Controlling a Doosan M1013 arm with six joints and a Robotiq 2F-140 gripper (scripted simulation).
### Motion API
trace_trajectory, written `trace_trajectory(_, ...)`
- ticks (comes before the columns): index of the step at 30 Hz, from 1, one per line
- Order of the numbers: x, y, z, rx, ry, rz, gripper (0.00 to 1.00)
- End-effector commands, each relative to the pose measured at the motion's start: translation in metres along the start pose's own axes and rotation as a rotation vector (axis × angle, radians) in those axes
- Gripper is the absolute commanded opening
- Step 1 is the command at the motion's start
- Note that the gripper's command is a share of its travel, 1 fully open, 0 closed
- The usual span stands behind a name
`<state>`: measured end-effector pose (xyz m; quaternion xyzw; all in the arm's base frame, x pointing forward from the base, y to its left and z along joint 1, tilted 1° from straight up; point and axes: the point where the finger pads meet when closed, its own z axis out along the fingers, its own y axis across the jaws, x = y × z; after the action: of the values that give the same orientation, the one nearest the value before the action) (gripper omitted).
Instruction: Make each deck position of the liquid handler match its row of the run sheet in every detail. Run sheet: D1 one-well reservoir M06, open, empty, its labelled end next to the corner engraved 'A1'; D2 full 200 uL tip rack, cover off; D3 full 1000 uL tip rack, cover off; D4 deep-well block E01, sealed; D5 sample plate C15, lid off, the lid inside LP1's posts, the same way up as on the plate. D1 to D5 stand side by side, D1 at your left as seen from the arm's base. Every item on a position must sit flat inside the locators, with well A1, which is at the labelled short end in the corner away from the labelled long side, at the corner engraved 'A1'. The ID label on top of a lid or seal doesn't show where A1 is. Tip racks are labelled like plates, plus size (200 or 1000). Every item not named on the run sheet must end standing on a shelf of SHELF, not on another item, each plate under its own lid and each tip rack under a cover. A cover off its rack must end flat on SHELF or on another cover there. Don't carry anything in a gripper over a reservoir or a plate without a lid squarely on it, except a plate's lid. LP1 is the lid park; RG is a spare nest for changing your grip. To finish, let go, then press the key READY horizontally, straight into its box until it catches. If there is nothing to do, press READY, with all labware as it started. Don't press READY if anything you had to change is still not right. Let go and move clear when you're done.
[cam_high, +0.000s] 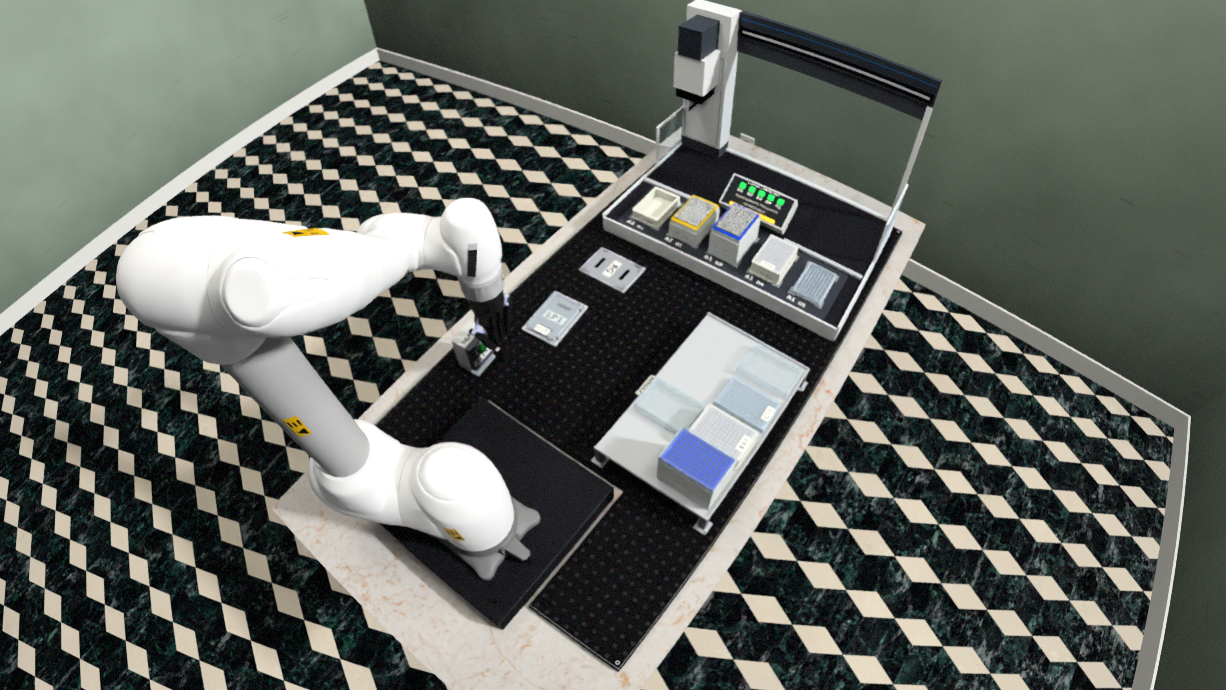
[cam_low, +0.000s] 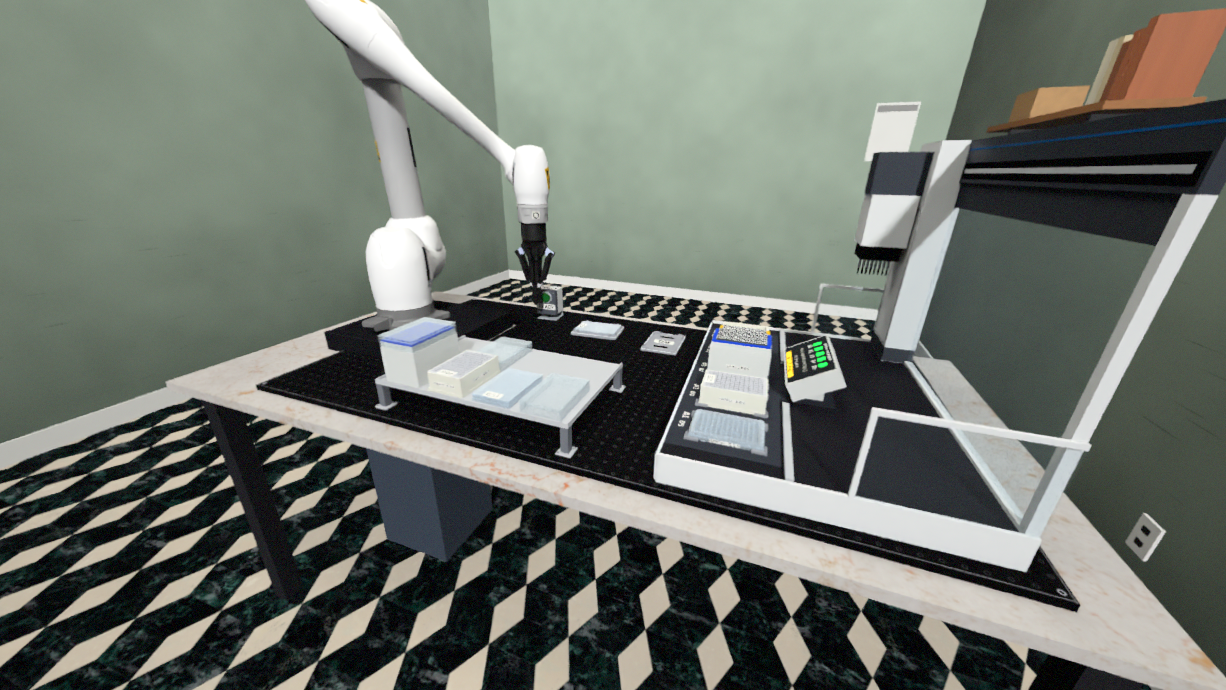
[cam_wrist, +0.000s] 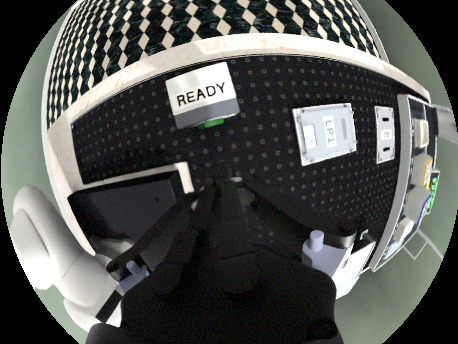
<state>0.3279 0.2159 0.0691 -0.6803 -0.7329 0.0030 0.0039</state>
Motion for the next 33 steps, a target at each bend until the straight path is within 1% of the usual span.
trace_trajectory(1,0.0,0.0,0.003,-0.001,0.001,0.0,0.1)
trace_trajectory(14,0.0,0.0,0.025,-0.001,0.001,0.0,0.1)
trace_trajectory(16,0.0,0.0,0.025,-0.001,0.001,0.0,0.1)
trace_trajectory(21,0.0,0.0,0.033,-0.001,0.001,0.0,0.1)
trace_trajectory(28,0.0,0.0,0.033,-0.001,0.001,0.0,0.1)
trace_trajectory(33,0.005,0.0,0.034,-0.001,0.001,0.0,0.1)
